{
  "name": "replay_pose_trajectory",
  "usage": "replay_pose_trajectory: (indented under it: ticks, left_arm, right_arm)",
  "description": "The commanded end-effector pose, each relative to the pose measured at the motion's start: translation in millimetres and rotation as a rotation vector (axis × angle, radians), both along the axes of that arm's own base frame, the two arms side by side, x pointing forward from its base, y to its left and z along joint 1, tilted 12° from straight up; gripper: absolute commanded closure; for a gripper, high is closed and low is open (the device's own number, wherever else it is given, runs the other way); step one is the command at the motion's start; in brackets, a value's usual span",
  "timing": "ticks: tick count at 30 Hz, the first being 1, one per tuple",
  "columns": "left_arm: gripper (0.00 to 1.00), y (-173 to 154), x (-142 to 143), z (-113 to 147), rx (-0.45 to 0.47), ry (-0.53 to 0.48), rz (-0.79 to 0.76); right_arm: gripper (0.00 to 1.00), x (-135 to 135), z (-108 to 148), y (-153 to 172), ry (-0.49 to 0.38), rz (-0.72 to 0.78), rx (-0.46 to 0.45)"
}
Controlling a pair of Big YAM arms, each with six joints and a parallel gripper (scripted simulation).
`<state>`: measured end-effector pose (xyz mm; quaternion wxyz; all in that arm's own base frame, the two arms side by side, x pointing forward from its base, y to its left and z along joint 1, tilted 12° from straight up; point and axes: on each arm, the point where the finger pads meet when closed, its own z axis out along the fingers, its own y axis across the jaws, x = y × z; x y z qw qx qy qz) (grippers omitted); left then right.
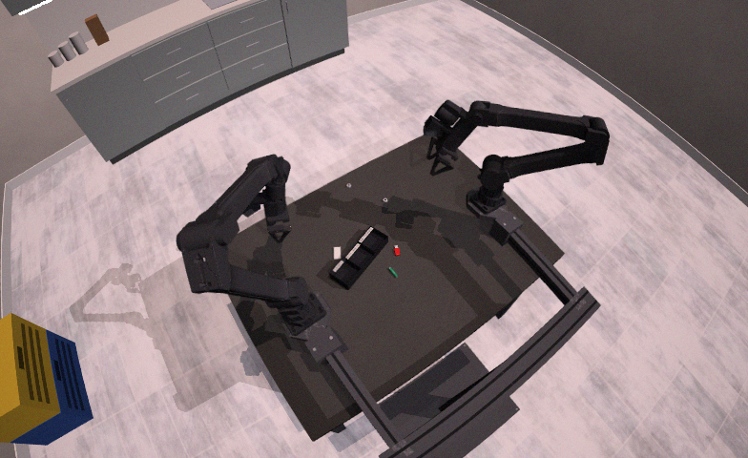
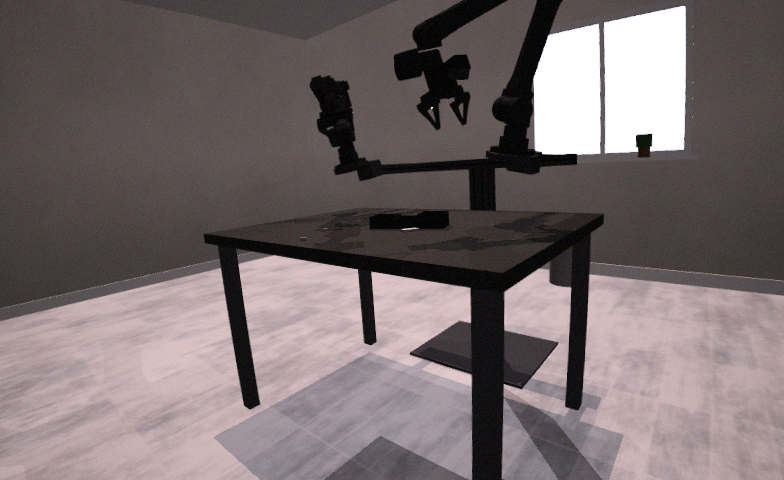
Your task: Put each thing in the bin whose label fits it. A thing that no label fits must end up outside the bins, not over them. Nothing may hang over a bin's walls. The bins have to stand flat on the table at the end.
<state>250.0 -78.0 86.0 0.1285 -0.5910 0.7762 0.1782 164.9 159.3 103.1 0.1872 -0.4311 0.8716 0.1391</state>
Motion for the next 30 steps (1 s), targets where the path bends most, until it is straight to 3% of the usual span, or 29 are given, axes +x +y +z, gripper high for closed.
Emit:
replay_pose_trajectory:
  ticks: [1,14,30]
  left_arm:
    - [0.0,8,-1,2,-0.028,-0.012,0.015]
    - [0.0,55,-25,14,-0.14,-0.102,0.199]
    - [0.0,82,-46,16,-0.215,-0.184,0.332]
  right_arm:
    - [0.0,2,3,1,-0.006,0.0,0.004]
    - [0.0,2,3,1,-0.006,0.0,0.004]
    - [0.0,2,3,1,-0.006,0.0,0.004]
